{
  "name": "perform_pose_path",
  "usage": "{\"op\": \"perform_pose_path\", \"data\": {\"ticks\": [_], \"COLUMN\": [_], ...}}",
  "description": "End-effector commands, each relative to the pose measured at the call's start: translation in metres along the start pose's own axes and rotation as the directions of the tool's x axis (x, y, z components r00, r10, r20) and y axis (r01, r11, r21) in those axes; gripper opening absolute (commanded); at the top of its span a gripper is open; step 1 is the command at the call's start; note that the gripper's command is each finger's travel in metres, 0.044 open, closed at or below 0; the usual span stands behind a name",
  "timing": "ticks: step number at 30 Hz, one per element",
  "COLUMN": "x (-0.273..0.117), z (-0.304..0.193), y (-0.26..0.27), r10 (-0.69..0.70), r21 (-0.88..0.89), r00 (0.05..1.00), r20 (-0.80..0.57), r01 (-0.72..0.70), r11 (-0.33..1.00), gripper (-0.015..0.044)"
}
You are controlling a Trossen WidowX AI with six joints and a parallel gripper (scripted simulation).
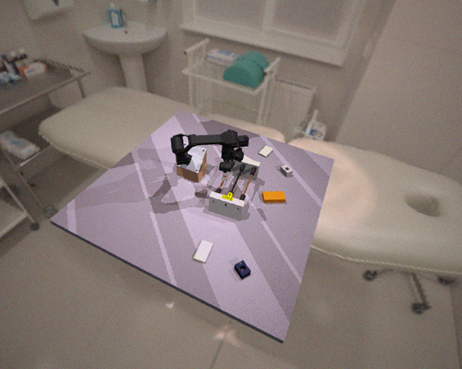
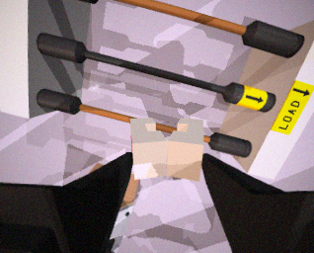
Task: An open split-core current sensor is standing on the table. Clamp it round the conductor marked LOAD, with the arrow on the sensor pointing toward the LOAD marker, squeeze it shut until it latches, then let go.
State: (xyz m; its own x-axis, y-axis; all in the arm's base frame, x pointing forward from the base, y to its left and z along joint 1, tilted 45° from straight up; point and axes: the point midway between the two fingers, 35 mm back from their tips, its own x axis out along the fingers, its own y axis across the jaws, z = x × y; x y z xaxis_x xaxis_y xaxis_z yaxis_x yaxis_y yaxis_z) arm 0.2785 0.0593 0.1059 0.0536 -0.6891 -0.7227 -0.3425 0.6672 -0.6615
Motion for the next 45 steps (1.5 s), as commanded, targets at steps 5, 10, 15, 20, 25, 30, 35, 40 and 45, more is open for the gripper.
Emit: {"op": "perform_pose_path", "data": {"ticks": [5, 10, 15, 20, 25, 30, 35, 40, 45], "x": [0.002, 0.003, 0.005, 0.006, 0.008, 0.010, 0.012, 0.013, 0.016], "z": [0.014, 0.021, 0.028, 0.035, 0.042, 0.049, 0.055, 0.059, 0.059], "y": [-0.005, -0.007, -0.010, -0.013, -0.015, -0.018, -0.021, -0.023, -0.023], "r10": [-0.004, -0.004, -0.005, -0.006, -0.007, -0.008, -0.009, -0.010, -0.010], "r21": [-0.280, -0.429, -0.567, -0.691, -0.797, -0.883, -0.946, -0.969, -0.969], "r00": [1.000, 1.000, 1.000, 1.000, 1.000, 1.000, 1.000, 1.000, 1.000], "r20": [0.001, 0.001, 0.001, 0.001, 0.001, 0.001, 0.000, 0.000, 0.000], "r01": [0.004, 0.004, 0.005, 0.005, 0.005, 0.004, 0.003, 0.003, 0.003], "r11": [0.960, 0.903, 0.823, 0.723, 0.604, 0.469, 0.323, 0.247, 0.247], "gripper": [0.0000, 0.0000, 0.0000, 0.0000, 0.0000, 0.0000, 0.0000, 0.0000, 0.0000]}}
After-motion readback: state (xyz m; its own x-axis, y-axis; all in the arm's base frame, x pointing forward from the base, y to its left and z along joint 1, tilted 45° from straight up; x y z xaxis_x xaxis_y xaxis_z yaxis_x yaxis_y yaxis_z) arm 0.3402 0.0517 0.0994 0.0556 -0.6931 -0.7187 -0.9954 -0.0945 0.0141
